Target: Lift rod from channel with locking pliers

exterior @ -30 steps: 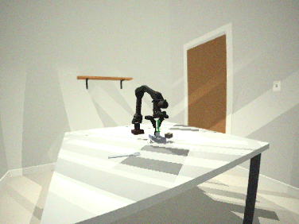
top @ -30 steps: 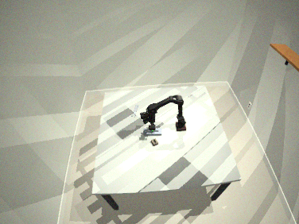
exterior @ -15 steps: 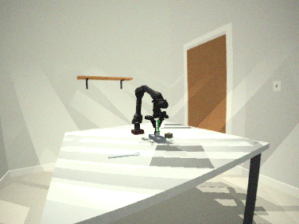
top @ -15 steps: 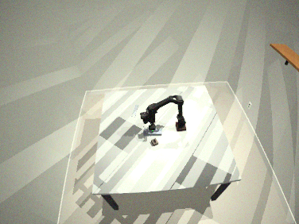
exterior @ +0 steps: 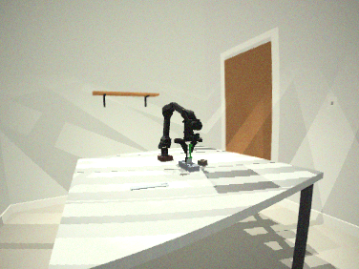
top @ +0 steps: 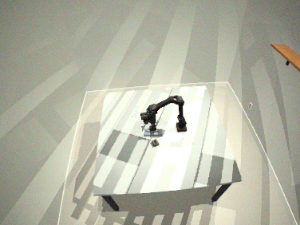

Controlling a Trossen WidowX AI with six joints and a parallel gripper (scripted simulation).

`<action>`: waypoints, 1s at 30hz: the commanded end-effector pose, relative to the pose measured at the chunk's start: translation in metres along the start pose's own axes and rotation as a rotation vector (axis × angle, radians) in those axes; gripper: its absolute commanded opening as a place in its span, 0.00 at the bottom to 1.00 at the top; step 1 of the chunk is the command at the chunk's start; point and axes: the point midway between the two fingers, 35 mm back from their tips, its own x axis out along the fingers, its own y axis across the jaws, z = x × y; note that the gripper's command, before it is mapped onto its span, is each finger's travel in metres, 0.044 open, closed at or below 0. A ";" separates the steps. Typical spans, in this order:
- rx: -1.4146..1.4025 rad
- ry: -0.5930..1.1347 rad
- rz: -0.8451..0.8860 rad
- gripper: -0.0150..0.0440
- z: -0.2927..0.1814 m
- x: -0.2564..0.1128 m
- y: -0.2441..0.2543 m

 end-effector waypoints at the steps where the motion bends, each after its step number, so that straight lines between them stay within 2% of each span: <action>1: 0.006 -0.005 0.001 0.43 0.001 -0.005 0.001; 30: 0.002 -0.005 -0.011 0.43 0.001 -0.027 0.007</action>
